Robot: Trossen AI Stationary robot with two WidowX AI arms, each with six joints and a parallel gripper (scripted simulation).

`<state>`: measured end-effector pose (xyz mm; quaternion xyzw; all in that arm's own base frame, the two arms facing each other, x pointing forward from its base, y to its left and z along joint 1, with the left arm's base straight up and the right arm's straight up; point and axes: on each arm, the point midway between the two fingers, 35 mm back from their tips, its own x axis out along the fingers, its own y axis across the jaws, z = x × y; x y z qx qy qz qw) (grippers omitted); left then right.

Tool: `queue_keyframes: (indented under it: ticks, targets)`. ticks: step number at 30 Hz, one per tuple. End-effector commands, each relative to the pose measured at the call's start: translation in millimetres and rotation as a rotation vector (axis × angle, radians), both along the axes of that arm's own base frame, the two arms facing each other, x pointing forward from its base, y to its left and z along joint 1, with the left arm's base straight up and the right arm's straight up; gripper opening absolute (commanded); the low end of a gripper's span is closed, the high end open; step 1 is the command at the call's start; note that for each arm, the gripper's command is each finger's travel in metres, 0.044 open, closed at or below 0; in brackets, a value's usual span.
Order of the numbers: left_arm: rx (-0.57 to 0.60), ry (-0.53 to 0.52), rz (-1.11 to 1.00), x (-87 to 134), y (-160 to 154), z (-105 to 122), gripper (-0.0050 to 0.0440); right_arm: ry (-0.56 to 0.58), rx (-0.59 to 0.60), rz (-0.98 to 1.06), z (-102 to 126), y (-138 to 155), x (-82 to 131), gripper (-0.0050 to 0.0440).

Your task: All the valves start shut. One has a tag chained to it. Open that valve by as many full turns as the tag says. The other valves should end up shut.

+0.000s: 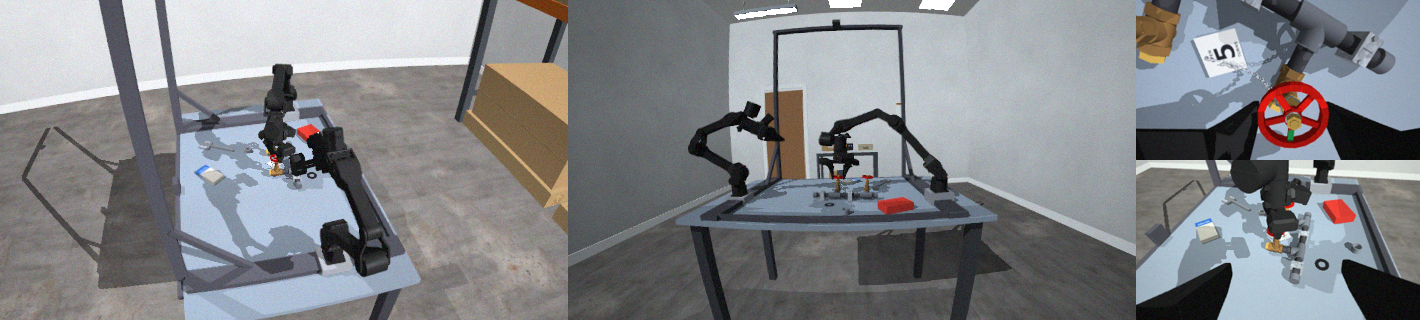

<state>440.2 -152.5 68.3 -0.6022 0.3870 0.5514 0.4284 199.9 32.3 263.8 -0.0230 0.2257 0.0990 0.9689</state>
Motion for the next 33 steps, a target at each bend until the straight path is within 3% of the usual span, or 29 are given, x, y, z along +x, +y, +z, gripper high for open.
queue_keyframes:
  ticks: [1,2,5,7,9,12,13,16,19,22,27,30,33]
  targets:
    - [-0.018,-0.029,0.029,1.6,-0.1,17.9,0.0213,-0.016,0.002,0.002,6.1,0.2,0.1,0.04]
    - [-0.018,-0.029,0.029,1.6,-0.1,17.9,0.0213,-0.016,0.002,0.002,6.1,0.2,0.1,0.04]
    - [-0.018,-0.029,0.029,1.5,-0.1,17.9,0.0285,-0.016,0.002,0.002,6.1,0.2,0.1,0.04]
    - [-0.018,-0.029,0.029,1.5,-0.1,17.9,0.0285,-0.016,0.002,0.002,6.1,0.2,0.1,0.04]
    - [-0.017,-0.029,0.024,1.5,0.1,17.8,0.033,-0.016,0.002,0.002,6.1,0.2,0.1,0.04]
    - [-0.014,-0.025,0.025,3.9,-0.2,13.9,0.033,-0.016,0.002,0.002,6.1,0.2,0.1,0.04]
    - [-0.014,-0.025,0.025,3.9,-0.2,13.9,0.0354,-0.016,0.002,0.002,6.1,0.2,0.1,0.04]
    - [-0.011,-0.027,-0.022,3.9,-0.4,15.4,0.0354,-0.016,0.002,0.002,6.1,0.2,0.1,0.04]
    - [-0.026,-0.127,-0.106,8.2,-3.5,54.2,0.0354,-0.016,0.002,0.002,6.1,0.2,0.1,0.04]
    - [-0.017,-0.169,-0.237,9.6,-4.8,69.9,0.0354,-0.016,0.002,0.002,6.1,0.2,0.1,0.04]
    - [0.003,-0.171,-0.376,9.2,-4.2,72.0,0.0354,-0.016,0.002,0.002,6.1,0.2,0.1,0.04]
    - [0.031,-0.124,-0.519,7.9,-4.0,53.0,0.0354,-0.016,0.002,0.002,6.1,0.2,0.1,0.04]
    - [0.052,-0.131,-0.66,9.1,-4.6,55.2,0.0354,-0.016,0.002,0.002,6.1,0.2,0.1,0.04]
